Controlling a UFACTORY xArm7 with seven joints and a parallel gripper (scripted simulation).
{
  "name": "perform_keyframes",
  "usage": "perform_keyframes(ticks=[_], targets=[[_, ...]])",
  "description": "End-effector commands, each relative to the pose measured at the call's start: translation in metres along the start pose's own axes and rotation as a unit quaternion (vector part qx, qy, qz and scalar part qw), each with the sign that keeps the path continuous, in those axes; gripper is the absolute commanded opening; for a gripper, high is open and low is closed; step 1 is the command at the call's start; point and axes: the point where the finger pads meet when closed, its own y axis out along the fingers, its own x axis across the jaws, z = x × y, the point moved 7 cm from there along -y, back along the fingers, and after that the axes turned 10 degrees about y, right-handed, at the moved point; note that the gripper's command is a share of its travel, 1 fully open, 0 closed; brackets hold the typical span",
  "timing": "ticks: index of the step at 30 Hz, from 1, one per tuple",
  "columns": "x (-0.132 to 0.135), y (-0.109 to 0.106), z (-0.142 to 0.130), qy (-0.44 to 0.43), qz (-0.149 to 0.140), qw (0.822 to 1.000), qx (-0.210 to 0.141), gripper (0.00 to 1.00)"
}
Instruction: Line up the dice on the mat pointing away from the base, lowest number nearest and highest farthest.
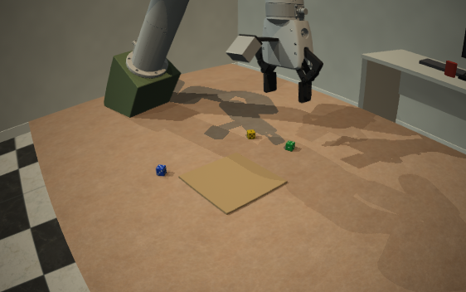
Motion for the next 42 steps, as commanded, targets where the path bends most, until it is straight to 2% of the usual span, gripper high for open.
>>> perform_keyframes(ticks=[1, 19, 21, 32, 34, 42], targets=[[-0.009, -0.024, 0.002, -0.003, -0.038, 0.999, -0.006, 1.0], [-0.009, -0.024, 0.002, -0.005, -0.038, 0.999, -0.006, 1.0], [0.0, -0.023, 0.003, -0.048, -0.04, 0.998, -0.007, 1.0], [0.0, -0.023, 0.003, -0.048, -0.04, 0.998, -0.007, 1.0], [0.017, -0.023, 0.005, -0.133, -0.044, 0.99, -0.01, 1.0], [0.022, -0.023, 0.006, -0.158, -0.044, 0.986, -0.011, 1.0]])
